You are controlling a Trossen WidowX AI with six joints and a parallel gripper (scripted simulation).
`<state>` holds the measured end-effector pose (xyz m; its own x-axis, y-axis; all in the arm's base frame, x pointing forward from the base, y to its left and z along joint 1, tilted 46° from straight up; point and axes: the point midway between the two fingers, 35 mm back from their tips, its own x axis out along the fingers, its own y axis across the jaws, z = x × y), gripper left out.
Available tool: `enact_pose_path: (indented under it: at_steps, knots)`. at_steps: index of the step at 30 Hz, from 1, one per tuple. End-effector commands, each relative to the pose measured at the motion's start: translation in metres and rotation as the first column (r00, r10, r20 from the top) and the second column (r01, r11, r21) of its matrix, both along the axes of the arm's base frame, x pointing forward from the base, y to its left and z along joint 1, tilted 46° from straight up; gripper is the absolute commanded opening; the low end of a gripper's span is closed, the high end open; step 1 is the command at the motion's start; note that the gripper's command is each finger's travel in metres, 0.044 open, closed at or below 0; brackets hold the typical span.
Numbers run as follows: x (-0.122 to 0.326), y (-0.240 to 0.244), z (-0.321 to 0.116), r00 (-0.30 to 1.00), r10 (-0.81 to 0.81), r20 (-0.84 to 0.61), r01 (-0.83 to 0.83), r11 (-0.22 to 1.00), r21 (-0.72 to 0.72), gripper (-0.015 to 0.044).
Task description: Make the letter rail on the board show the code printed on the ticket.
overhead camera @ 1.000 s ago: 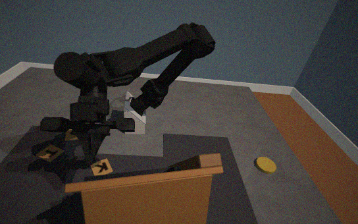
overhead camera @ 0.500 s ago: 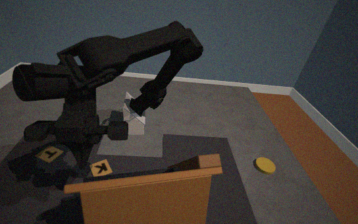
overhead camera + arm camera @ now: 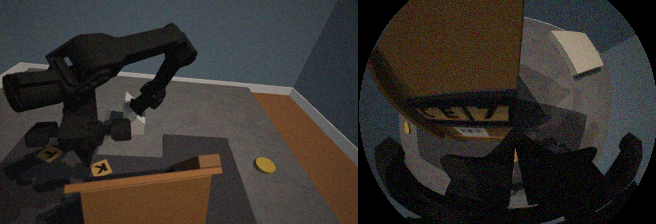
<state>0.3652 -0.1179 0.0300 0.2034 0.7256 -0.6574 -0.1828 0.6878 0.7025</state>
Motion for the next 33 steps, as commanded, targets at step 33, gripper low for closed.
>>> enact_pose_path:
  at_steps: [33]
  knots:
    - [0.015, 0.008, -0.005, 1.000, 0.005, 0.000, -0.005, 1.000, -0.004, 0.0000]
